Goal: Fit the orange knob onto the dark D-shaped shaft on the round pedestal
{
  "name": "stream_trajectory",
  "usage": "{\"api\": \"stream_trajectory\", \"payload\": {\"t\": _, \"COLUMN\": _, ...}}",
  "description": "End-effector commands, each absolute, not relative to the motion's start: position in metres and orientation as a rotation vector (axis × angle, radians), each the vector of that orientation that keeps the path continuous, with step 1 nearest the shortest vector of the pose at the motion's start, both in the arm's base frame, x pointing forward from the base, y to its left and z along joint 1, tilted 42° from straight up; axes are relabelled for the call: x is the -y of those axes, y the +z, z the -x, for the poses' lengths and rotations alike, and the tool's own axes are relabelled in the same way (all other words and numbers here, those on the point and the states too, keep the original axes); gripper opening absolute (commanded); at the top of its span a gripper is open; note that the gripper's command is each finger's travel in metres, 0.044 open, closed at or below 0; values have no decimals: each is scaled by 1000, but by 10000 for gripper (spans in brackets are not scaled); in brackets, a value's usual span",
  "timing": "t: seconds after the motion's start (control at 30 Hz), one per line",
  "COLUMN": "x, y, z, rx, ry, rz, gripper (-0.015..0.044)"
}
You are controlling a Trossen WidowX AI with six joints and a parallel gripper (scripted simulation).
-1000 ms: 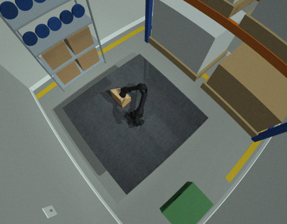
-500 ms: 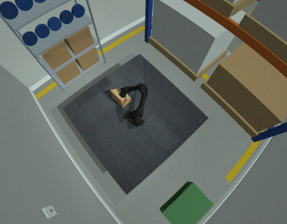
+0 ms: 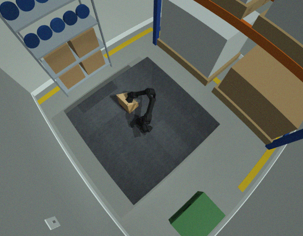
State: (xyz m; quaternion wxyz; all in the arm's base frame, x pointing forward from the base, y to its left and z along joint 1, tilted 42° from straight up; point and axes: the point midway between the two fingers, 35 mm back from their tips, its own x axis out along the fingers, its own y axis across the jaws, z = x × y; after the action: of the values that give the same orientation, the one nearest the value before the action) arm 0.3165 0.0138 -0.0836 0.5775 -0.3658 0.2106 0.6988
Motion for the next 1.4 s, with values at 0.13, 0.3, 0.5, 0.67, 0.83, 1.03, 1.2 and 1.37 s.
{"api": "stream_trajectory", "payload": {"t": 0.13, "x": -11, "y": -80, "z": -318, "rx": -481, "ry": 1638, "rz": 865, "gripper": 0}}
{"api": "stream_trajectory", "payload": {"t": 0.3, "x": -11, "y": -80, "z": -319, "rx": -353, "ry": 1693, "rz": 982, "gripper": 0}}
{"api": "stream_trajectory", "payload": {"t": 0.5, "x": -13, "y": -83, "z": -318, "rx": -320, "ry": 1706, "rz": 1012, "gripper": 0}}
{"api": "stream_trajectory", "payload": {"t": 0.67, "x": -14, "y": -83, "z": -317, "rx": -320, "ry": 1706, "rz": 1012, "gripper": 0}}
{"api": "stream_trajectory", "payload": {"t": 0.83, "x": -14, "y": -84, "z": -317, "rx": -320, "ry": 1706, "rz": 1012, "gripper": 0}}
{"api": "stream_trajectory", "payload": {"t": 1.03, "x": -14, "y": -84, "z": -317, "rx": -320, "ry": 1706, "rz": 1012, "gripper": 0}}
{"api": "stream_trajectory", "payload": {"t": 1.2, "x": -14, "y": -84, "z": -317, "rx": -320, "ry": 1706, "rz": 1012, "gripper": 0}}
{"api": "stream_trajectory", "payload": {"t": 1.37, "x": -12, "y": -82, "z": -318, "rx": -320, "ry": 1706, "rz": 1012, "gripper": 0}}
